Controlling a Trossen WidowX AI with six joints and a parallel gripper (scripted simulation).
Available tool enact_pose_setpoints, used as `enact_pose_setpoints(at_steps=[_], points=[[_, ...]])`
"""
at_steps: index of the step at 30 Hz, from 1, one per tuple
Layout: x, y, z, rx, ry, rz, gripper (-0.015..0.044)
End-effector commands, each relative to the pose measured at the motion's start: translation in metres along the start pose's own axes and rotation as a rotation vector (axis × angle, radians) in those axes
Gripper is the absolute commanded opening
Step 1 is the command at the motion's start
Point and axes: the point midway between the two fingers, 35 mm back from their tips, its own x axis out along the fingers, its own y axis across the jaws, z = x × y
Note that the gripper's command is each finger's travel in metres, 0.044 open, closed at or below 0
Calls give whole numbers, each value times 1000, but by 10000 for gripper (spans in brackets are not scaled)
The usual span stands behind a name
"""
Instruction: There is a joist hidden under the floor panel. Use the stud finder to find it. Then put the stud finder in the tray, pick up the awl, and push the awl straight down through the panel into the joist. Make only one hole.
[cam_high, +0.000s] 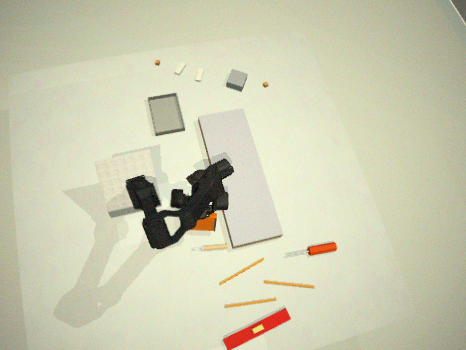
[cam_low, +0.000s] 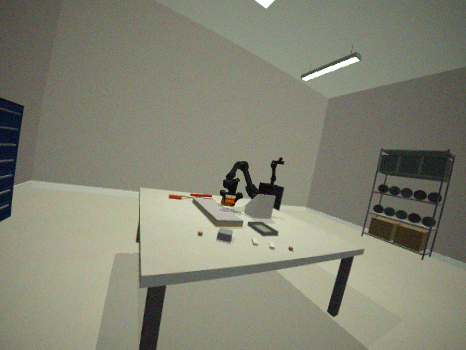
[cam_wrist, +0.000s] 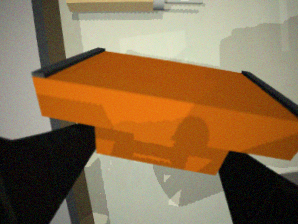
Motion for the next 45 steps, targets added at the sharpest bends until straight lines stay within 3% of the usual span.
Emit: enact_pose_setpoints(at_steps=[1,21,45], points=[[-7,3,1,10,5,8,0],[-31,2,10,11,-2,7,0],[-28,0,13,5,92,-6,0]])
